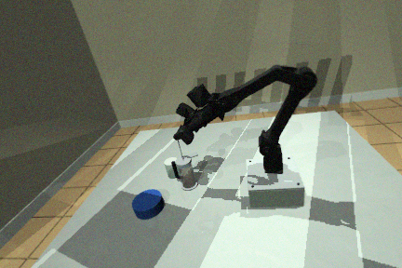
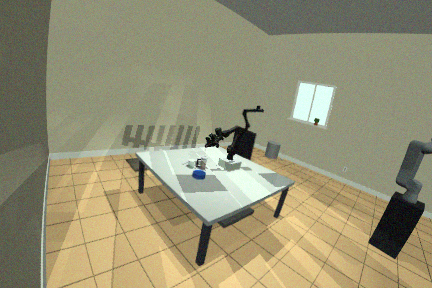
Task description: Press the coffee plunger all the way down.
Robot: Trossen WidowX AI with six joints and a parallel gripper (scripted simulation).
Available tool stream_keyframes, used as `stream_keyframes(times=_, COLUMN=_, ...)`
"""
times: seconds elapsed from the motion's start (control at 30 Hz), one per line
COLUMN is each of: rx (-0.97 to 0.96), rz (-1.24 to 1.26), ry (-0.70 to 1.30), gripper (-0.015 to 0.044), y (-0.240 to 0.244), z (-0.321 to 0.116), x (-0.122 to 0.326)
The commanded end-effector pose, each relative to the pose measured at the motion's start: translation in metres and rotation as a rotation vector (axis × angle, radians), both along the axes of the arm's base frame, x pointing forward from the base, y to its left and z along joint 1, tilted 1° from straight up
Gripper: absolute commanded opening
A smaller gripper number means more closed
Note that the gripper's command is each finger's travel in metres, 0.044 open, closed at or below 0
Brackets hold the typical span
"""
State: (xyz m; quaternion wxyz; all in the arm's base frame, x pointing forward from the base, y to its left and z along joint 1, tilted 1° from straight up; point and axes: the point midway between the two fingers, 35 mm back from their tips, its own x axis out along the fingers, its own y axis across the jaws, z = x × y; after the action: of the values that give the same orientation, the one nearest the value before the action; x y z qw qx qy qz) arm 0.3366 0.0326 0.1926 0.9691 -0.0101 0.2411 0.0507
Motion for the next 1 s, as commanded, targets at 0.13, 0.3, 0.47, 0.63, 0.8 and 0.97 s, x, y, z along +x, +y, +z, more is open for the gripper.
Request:
stream_keyframes(times=0.13, rx=0.004, rz=-0.001, ry=0.002, gripper=0.0117, y=0.001, z=-0.011, x=0.003)
stream_keyframes(times=0.3, rx=0.004, rz=-0.001, ry=0.002, gripper=0.0117, y=0.001, z=-0.019, x=0.005)
stream_keyframes(times=0.47, rx=0.004, rz=-0.001, ry=0.002, gripper=0.0117, y=0.001, z=-0.028, x=0.007)
stream_keyframes(times=0.63, rx=0.004, rz=-0.001, ry=0.002, gripper=0.0117, y=0.001, z=-0.036, x=0.009)
stream_keyframes(times=0.8, rx=0.004, rz=-0.001, ry=0.002, gripper=0.0117, y=0.001, z=-0.044, x=0.01)
stream_keyframes(times=0.97, rx=0.004, rz=-0.001, ry=0.002, gripper=0.0117, y=0.002, z=-0.052, x=0.012)
